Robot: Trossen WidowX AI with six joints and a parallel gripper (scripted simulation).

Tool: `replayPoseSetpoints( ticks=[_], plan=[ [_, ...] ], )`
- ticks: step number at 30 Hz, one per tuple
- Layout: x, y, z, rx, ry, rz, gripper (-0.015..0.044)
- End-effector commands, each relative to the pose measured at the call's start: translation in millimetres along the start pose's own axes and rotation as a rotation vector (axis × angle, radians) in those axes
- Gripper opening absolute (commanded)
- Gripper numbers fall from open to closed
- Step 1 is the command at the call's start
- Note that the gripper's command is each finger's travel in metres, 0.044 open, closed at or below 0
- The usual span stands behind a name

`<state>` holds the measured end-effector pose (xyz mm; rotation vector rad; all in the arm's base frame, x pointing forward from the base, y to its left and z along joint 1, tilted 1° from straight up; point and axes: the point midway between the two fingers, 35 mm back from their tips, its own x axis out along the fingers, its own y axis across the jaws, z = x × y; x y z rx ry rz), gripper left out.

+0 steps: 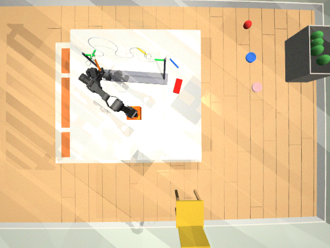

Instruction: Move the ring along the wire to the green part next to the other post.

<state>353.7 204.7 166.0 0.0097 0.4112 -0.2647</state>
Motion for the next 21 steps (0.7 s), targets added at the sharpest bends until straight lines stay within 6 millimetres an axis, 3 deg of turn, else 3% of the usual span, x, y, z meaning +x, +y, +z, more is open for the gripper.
replayPoseSetpoints(
  ticks=[1, 5, 15, 21],
  plan=[
    [0, 0, 0, 0.000, 0.000, 0.000, 0.0060],
    [-2, 0, 0, 0.000, 0.001, 0.000, 0.0160],
    [-46, 0, -1, 0.003, 0.003, -0.003, 0.0160],
    [-49, 0, -1, 0.003, 0.002, -0.003, 0.0160]
  ],
)
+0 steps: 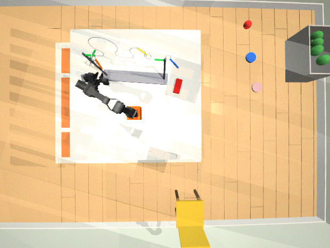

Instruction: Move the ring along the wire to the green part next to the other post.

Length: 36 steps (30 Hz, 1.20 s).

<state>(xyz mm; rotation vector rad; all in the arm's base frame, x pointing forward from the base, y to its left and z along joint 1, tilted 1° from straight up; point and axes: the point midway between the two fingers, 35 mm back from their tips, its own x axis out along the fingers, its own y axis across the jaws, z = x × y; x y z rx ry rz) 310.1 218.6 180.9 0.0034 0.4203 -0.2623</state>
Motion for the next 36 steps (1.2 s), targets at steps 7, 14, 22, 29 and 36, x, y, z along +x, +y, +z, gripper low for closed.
replayPoseSetpoints(
  ticks=[7, 14, 22, 29, 36],
  plan=[
    [-2, -2, 3, 0.011, -0.006, -0.004, 0.0160],
    [-2, -2, 3, 0.011, -0.006, -0.004, 0.0160],
    [-2, -2, 3, 0.011, -0.006, -0.004, 0.0160],
    [-43, -1, 2, 0.006, 0.001, -0.001, 0.0291],
    [-51, -2, 2, 0.006, -0.002, 0.000, 0.0440]
  ],
)
